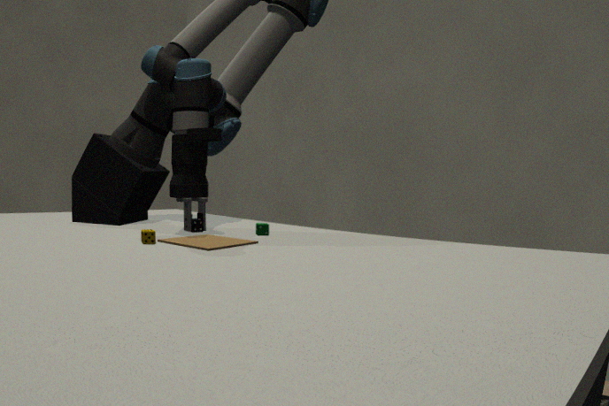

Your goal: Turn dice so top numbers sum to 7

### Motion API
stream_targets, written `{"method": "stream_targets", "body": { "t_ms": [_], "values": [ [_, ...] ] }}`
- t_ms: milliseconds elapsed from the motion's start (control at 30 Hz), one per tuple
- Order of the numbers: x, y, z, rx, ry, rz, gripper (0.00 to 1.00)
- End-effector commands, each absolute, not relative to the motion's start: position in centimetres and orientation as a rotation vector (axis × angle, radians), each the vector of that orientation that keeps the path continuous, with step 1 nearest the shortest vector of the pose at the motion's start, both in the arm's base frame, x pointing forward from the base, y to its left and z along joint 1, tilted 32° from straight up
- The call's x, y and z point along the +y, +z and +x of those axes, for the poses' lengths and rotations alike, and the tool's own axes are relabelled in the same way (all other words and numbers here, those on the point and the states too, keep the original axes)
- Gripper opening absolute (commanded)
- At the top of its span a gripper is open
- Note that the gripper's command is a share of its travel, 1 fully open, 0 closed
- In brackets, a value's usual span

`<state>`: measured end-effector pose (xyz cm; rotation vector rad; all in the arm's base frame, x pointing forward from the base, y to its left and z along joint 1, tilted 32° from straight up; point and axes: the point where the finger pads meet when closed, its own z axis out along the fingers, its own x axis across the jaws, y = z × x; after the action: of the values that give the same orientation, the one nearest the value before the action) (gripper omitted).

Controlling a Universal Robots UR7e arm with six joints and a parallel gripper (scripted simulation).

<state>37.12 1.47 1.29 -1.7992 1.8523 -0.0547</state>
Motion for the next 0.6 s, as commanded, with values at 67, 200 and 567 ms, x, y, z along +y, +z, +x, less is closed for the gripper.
{"method": "stream_targets", "body": {
  "t_ms": [67,200,567],
  "values": [
    [1.59,0.83,37.42,1.854,-0.059,-1.799,0.49],
    [1.62,0.77,37.46,1.854,-0.059,-1.799,0.49],
    [1.66,0.68,37.50,1.854,-0.059,-1.799,0.49]
  ]
}}
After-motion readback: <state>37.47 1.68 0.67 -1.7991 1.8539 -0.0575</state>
